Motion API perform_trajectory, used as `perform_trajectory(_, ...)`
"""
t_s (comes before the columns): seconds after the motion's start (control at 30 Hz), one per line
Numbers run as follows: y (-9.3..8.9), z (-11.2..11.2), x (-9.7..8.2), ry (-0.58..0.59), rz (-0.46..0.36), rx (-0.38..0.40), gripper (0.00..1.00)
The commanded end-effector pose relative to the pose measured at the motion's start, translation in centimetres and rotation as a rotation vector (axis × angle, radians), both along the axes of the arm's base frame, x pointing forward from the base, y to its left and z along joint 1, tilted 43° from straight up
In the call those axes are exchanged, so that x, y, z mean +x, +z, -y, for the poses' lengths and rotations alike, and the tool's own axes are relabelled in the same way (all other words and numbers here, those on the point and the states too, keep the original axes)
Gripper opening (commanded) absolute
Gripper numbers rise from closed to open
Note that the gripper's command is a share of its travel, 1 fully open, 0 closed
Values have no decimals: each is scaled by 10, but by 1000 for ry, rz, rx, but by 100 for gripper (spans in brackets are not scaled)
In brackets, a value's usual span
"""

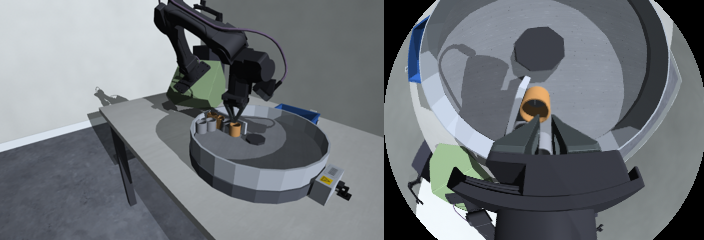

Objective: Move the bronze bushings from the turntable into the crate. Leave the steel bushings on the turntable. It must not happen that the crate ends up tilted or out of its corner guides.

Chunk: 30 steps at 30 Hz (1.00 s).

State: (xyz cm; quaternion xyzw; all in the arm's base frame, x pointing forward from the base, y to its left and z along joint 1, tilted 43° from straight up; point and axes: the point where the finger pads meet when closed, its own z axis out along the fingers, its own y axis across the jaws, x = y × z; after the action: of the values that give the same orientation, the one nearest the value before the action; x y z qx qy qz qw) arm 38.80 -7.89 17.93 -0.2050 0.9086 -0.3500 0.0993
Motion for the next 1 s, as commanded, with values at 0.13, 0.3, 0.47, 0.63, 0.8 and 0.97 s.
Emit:
perform_trajectory(0.13, 12, -11, 14, 30, 54, 14, 15)
perform_trajectory(0.3, 8, -5, 15, 20, 47, 12, 15)
perform_trajectory(0.47, -4, -3, 9, 30, 24, 10, 15)
perform_trajectory(0.63, -5, -3, 9, 32, 22, 10, 15)
perform_trajectory(0.8, -5, -3, 9, 30, 24, 11, 15)
perform_trajectory(0.97, -5, -3, 9, 29, 24, 10, 15)
